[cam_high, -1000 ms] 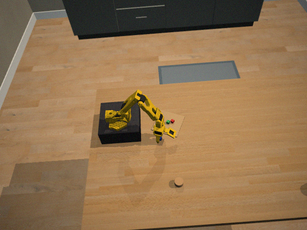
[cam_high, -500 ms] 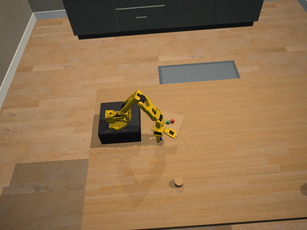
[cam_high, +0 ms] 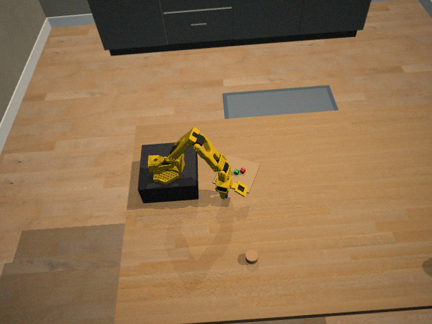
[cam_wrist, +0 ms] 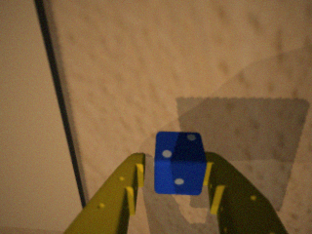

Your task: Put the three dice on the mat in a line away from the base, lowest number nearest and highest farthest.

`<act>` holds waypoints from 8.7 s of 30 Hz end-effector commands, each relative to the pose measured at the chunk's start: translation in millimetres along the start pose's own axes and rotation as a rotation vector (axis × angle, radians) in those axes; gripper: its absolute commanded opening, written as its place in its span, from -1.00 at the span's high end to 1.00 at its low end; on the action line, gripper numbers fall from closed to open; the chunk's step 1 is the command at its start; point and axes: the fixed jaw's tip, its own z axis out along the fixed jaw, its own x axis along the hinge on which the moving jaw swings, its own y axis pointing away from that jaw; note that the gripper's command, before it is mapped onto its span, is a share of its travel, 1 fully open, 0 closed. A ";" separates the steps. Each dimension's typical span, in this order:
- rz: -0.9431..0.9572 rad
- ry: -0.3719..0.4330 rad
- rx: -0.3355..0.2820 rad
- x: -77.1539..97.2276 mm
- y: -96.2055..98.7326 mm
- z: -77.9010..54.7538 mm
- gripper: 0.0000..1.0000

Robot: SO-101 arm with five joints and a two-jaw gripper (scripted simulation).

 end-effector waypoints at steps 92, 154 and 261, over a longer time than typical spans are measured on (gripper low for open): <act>-0.375 0.007 0.004 4.9 70.5 -41.1 1.00; -0.487 0.010 0.007 12.1 93.3 -28.8 1.00; -0.487 0.010 0.007 12.2 92.8 -0.4 0.98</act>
